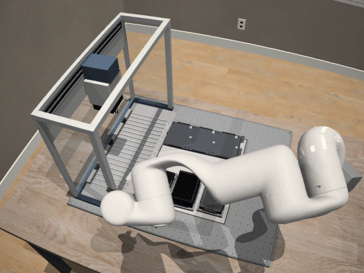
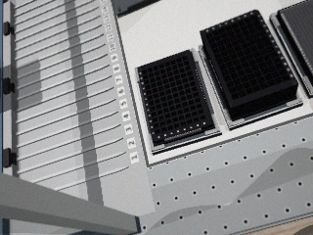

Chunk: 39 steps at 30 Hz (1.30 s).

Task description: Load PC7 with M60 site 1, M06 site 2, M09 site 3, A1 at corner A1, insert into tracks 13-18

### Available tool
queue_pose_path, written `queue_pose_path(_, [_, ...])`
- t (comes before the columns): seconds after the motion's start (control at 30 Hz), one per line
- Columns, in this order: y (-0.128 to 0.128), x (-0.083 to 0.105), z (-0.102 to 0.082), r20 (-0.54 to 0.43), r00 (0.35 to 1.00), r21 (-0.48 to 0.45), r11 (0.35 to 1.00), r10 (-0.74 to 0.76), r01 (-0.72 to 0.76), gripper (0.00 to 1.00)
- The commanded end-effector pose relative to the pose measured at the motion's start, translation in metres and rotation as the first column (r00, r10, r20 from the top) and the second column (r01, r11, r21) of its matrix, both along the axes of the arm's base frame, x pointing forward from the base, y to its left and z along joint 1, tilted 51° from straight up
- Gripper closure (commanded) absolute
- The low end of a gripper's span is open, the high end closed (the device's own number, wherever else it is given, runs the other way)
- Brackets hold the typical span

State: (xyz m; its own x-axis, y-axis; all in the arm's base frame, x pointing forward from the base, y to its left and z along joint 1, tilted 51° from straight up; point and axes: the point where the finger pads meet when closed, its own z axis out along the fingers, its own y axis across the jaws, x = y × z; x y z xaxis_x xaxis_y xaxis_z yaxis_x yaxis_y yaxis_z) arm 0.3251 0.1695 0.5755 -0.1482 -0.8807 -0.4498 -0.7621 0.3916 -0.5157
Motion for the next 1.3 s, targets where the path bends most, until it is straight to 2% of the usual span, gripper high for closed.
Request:
queue_pose_path(0.0, [-0.003,0.003,-0.013,-0.018,0.999,-0.014,1.000,0.027,-0.027,0.00])
queue_pose_path(0.27, [-0.010,0.011,-0.044,-0.079,0.992,-0.049,0.993,0.102,-0.106,0.00])
queue_pose_path(0.37, [-0.011,0.011,-0.046,-0.079,0.992,-0.049,0.993,0.102,-0.106,0.00])
queue_pose_path(0.47, [-0.015,0.014,-0.060,-0.107,0.985,-0.057,0.988,0.139,-0.146,0.00])
queue_pose_path(0.53, [-0.015,0.014,-0.062,-0.107,0.985,-0.057,0.988,0.139,-0.146,0.00])
queue_pose_path(0.63, [-0.019,0.017,-0.076,-0.131,0.976,-0.059,0.981,0.176,-0.185,0.00])
queue_pose_path(0.7, [-0.020,0.017,-0.078,-0.131,0.976,-0.059,0.981,0.176,-0.185,0.00])
queue_pose_path(0.8, [-0.024,0.020,-0.092,-0.152,0.965,-0.056,0.973,0.213,-0.223,0.00])
queue_pose_path(0.93, [-0.024,0.020,-0.092,-0.152,0.965,-0.056,0.973,0.213,-0.223,0.00])
queue_pose_path(1.17, [-0.034,0.024,-0.120,-0.180,0.942,-0.036,0.955,0.284,-0.295,0.00])
queue_pose_path(1.27, [-0.036,0.025,-0.125,-0.186,0.931,-0.022,0.946,0.314,-0.324,0.00])
